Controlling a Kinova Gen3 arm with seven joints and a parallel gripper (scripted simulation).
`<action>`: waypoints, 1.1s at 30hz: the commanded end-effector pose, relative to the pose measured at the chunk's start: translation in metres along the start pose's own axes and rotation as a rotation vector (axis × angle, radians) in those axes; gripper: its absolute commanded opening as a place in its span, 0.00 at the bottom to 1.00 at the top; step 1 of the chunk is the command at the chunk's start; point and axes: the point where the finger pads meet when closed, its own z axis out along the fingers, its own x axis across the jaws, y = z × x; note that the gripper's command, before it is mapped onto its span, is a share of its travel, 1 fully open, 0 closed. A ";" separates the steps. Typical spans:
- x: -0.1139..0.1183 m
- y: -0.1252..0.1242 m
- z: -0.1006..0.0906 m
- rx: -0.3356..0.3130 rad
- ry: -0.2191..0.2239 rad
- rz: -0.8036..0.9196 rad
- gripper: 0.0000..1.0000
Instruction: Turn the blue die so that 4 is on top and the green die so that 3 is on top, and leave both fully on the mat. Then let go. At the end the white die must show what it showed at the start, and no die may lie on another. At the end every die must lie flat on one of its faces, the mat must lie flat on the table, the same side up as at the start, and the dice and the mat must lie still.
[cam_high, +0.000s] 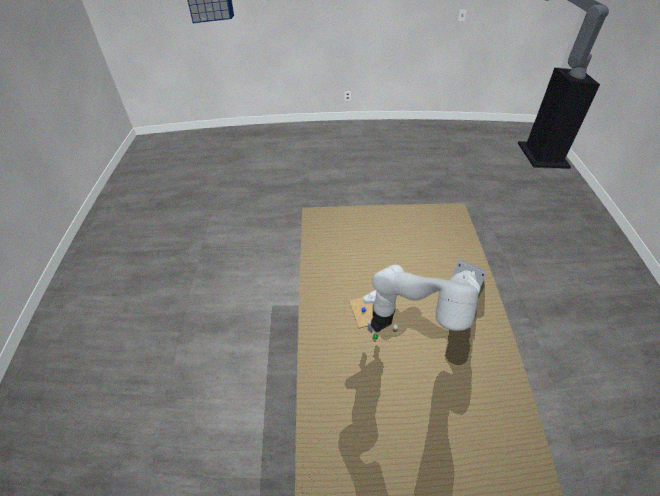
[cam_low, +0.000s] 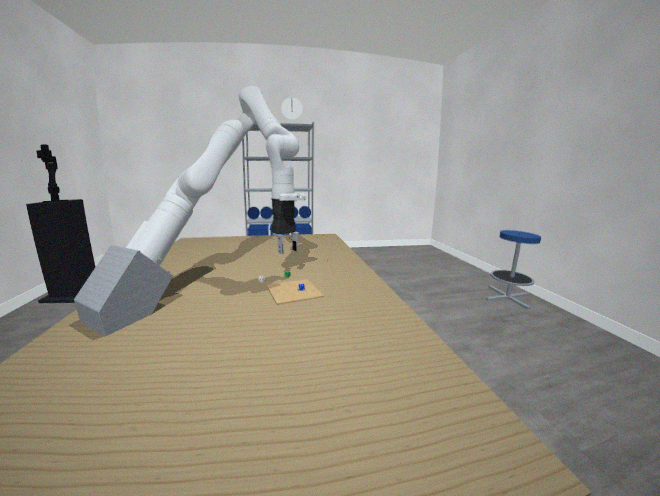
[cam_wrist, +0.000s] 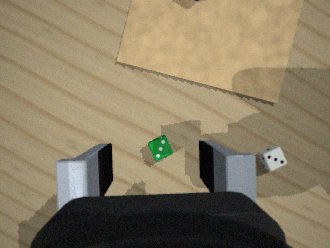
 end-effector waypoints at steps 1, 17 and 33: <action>0.001 0.000 0.002 -0.001 0.000 -0.041 1.00; 0.003 0.003 0.009 0.005 0.003 -0.313 1.00; 0.003 0.004 0.011 0.008 0.005 -0.402 1.00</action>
